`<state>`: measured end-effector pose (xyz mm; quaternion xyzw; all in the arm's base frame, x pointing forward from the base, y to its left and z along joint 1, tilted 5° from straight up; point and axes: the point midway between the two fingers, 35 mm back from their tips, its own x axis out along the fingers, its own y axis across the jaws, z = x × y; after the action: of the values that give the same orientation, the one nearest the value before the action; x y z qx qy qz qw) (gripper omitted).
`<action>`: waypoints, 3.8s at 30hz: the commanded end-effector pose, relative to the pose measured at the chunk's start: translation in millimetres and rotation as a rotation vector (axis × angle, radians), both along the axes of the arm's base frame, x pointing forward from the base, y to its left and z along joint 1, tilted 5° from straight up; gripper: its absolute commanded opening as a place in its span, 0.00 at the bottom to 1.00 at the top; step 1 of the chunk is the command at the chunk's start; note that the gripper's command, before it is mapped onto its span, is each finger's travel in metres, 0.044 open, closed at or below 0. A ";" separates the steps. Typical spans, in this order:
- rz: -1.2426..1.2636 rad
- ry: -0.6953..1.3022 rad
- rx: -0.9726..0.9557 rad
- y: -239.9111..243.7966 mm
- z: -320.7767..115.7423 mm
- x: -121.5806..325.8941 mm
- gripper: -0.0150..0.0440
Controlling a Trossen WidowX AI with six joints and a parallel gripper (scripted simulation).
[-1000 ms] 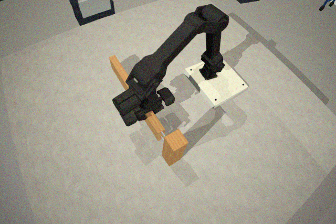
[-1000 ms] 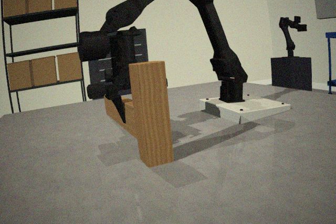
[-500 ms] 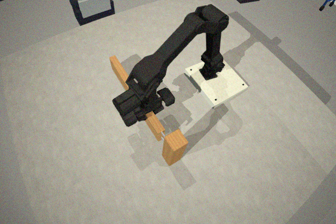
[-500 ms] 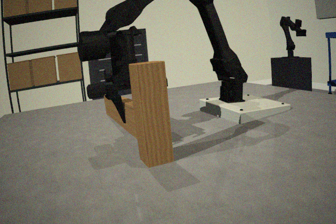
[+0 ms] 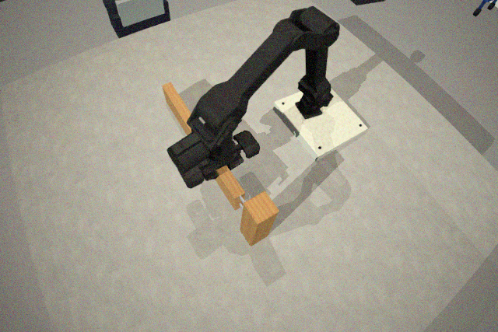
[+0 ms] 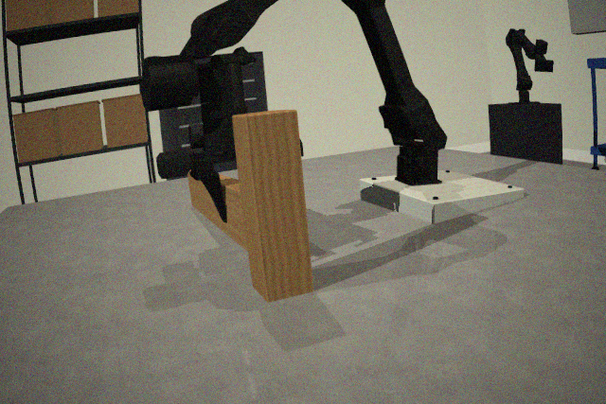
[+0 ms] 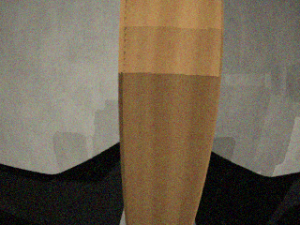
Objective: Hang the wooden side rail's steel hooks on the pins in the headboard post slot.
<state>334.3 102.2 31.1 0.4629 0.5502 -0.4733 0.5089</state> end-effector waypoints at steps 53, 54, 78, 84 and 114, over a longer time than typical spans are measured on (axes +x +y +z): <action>-0.006 -0.004 0.005 6.9 1.7 0.2 0.25; -0.006 -0.004 0.005 7.0 1.7 0.3 0.25; -0.006 -0.004 0.005 9.5 1.7 -0.3 0.25; -0.006 -0.003 0.005 10.1 1.1 -0.8 0.25; -0.006 -0.004 0.005 13.2 2.0 -0.5 0.25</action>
<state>333.0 114.1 32.0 0.4633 0.5505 -0.4730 0.5086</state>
